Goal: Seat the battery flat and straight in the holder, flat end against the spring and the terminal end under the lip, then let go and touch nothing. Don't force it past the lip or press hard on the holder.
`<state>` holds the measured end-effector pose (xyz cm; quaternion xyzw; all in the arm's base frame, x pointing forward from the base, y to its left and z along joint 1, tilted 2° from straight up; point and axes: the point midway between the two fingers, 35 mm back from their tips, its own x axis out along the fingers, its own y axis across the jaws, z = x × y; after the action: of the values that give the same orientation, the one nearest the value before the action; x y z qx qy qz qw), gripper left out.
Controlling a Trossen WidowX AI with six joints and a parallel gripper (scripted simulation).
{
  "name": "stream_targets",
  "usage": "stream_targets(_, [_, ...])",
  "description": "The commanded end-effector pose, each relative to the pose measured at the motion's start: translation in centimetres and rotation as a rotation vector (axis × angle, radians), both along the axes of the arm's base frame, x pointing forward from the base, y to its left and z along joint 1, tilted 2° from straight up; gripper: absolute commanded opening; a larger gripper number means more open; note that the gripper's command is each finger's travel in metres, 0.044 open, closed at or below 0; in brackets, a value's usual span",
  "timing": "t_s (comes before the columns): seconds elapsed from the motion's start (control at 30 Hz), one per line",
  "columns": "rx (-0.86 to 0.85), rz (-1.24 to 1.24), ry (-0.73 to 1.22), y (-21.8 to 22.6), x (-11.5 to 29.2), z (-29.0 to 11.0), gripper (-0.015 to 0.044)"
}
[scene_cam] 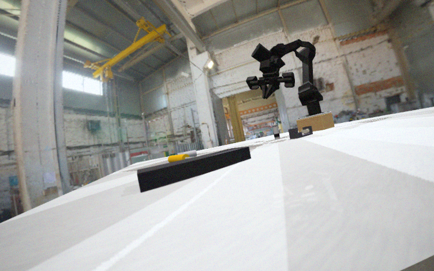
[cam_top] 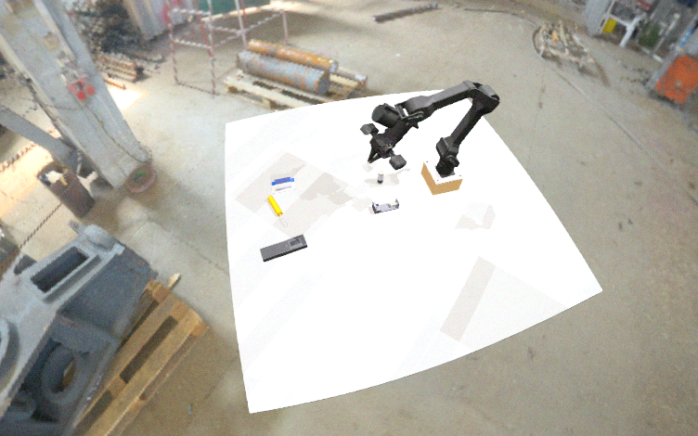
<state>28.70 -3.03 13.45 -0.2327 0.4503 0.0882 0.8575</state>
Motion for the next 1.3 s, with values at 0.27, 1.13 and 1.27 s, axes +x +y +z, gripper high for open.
stream_targets(0.27, [-0.027,0.268,0.575,-0.8,-7.5,-4.5,0.0])
stream_targets(1.13, [-0.027,0.268,0.575,-0.9,-7.0,-12.5,0.0])
stream_targets(1.27, [-0.028,0.268,0.575,-1.3,-6.5,-12.5,0.0])
